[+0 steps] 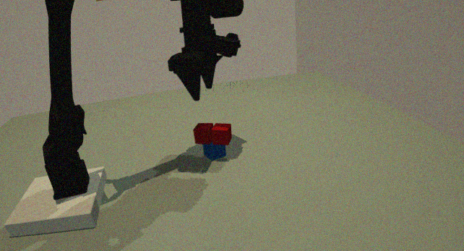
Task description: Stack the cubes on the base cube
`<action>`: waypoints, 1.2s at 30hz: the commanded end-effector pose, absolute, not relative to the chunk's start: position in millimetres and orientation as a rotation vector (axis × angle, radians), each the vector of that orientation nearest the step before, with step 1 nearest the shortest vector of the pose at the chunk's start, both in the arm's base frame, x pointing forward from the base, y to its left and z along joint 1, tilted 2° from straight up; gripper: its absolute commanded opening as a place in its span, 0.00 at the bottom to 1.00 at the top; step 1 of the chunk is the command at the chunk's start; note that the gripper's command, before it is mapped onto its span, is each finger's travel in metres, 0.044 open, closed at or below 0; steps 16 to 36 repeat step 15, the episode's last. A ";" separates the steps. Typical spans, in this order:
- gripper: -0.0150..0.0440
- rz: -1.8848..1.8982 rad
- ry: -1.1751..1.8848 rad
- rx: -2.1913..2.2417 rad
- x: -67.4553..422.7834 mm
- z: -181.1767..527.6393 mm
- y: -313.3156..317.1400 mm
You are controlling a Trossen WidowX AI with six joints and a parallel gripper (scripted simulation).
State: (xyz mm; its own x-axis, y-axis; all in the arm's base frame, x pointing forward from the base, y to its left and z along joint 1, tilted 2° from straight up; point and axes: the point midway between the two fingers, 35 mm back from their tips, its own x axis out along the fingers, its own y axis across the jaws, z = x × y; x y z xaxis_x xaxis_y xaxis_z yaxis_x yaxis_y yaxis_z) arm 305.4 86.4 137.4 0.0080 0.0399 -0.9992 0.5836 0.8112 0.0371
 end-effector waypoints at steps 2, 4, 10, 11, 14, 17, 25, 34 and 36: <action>0.93 -0.441 1.524 0.516 275.0 143.0 149.5; 0.93 -0.441 1.525 0.516 269.4 143.6 158.4; 0.93 -0.441 1.525 0.516 269.4 143.6 158.4; 0.93 -0.441 1.525 0.516 269.4 143.6 158.4; 0.93 -0.441 1.525 0.516 269.4 143.6 158.4; 0.93 -0.441 1.525 0.516 269.4 143.6 158.4; 0.93 -0.441 1.525 0.516 269.4 143.6 158.4; 0.93 -0.441 1.525 0.516 269.4 143.6 158.4; 0.93 -0.441 1.525 0.516 269.4 143.6 158.4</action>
